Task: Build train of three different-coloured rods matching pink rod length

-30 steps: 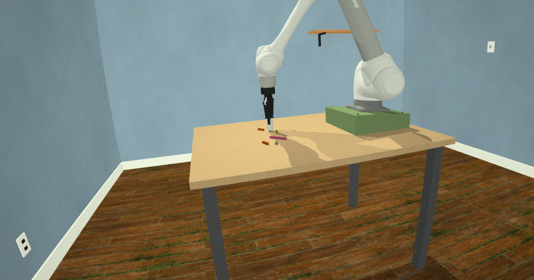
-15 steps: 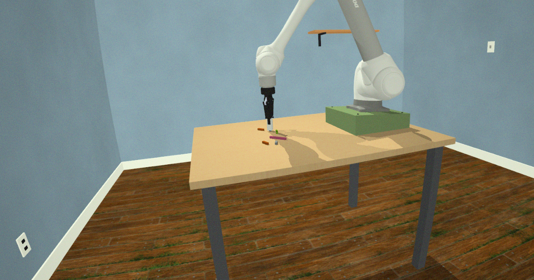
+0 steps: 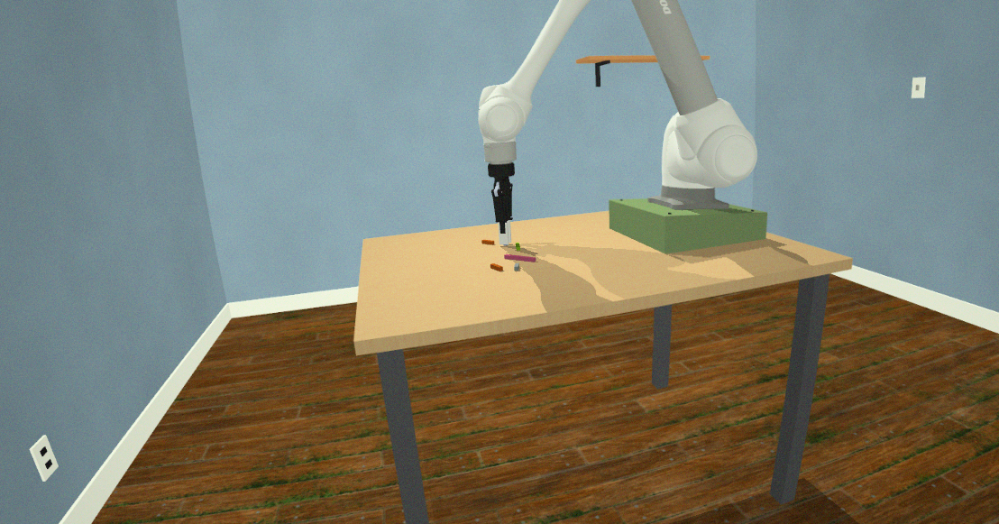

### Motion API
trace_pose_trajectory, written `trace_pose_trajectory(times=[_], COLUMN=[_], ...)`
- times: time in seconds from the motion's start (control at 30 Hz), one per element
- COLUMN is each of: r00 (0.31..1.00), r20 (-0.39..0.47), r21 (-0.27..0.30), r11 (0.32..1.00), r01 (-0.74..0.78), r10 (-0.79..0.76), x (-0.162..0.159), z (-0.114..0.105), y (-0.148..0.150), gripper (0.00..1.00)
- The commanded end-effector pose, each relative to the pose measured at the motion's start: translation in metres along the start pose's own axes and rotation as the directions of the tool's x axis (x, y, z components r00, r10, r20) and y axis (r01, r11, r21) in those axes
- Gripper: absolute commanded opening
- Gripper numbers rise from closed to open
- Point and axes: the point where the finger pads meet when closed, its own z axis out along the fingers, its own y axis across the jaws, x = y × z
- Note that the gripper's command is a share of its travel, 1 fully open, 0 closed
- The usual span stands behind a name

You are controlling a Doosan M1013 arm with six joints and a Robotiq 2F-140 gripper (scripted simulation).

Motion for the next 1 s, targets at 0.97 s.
trace_pose_trajectory(times=[0.97], r00=[1.0], r20=[-0.006], r21=[0.004], r11=[1.0], r01=[0.001], r10=[-0.001], x=[0.004], z=[-0.045], y=[-0.005], gripper=[0.15])
